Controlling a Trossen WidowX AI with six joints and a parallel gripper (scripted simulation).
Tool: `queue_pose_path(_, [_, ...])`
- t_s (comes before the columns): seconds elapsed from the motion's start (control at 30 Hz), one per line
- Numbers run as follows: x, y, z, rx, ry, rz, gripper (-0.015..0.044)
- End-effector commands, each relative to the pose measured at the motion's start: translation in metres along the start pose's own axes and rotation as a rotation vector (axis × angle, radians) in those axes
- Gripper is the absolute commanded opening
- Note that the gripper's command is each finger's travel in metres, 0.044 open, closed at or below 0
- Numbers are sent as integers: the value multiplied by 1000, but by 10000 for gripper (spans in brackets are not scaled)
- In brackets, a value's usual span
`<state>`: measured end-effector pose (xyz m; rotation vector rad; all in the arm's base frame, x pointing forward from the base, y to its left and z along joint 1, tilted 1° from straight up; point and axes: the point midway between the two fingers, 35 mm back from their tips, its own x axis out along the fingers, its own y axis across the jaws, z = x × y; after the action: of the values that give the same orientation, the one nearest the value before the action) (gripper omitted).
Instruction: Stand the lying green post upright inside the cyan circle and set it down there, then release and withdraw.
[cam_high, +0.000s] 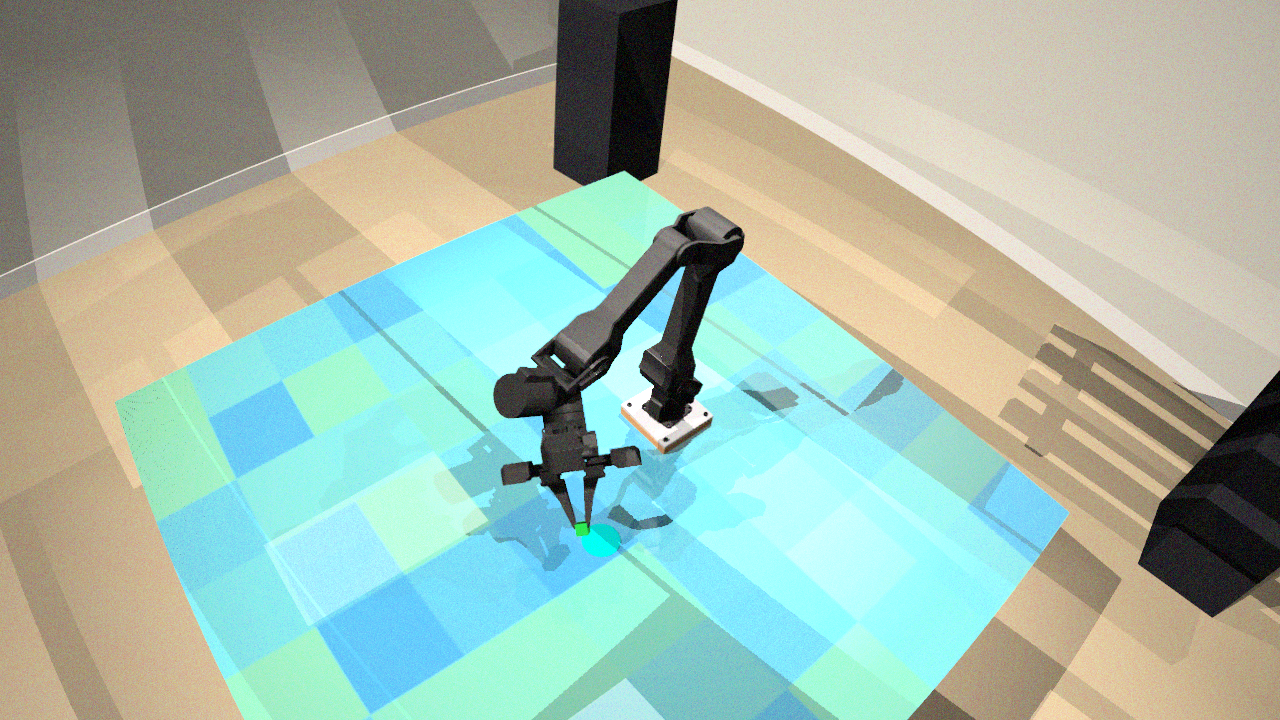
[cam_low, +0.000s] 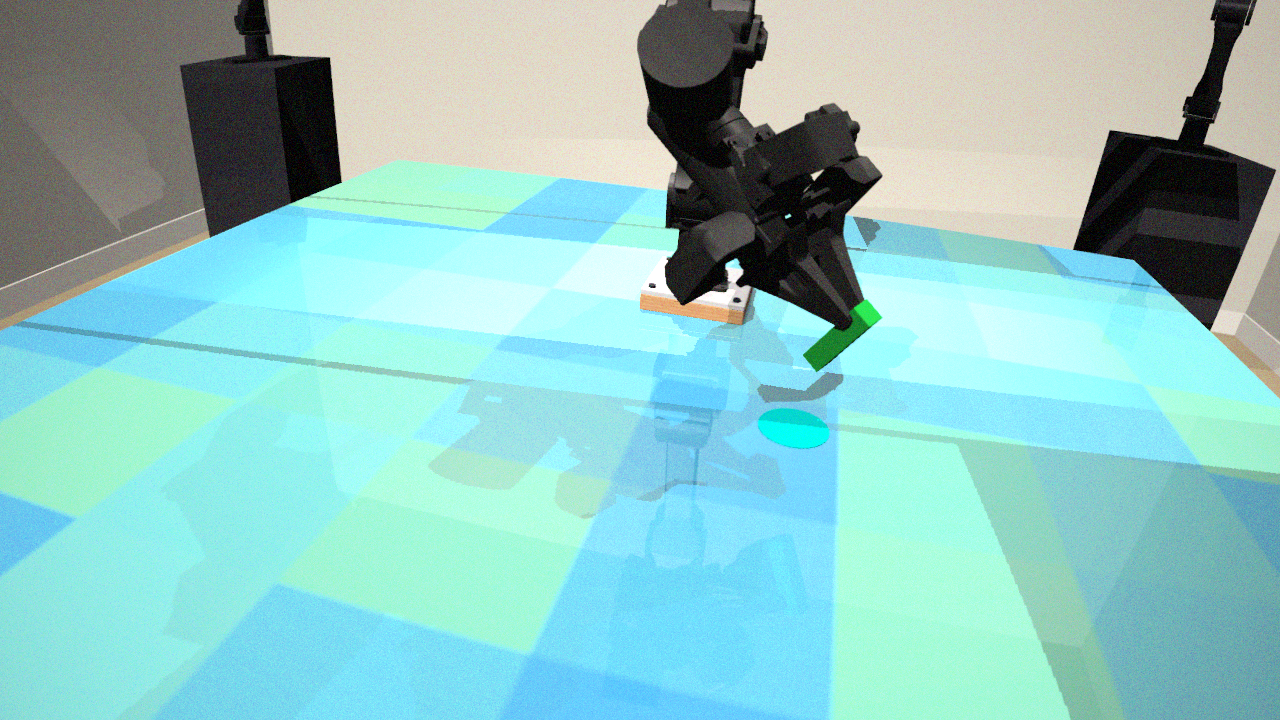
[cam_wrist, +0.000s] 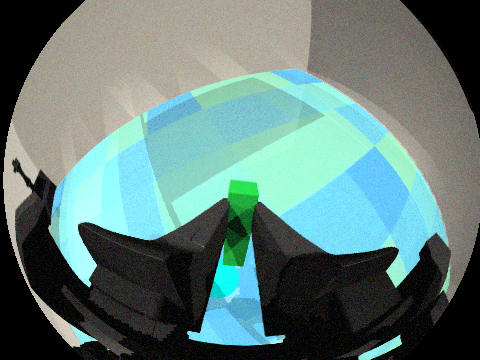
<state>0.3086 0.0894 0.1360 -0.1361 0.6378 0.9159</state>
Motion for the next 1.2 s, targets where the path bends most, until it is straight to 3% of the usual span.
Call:
queue_pose_path(0.0, [-2, 1, -1, 4, -30, 6, 23])
queue_pose_path(1.17, [-17, 4, -5, -39, -236, 35, 23])
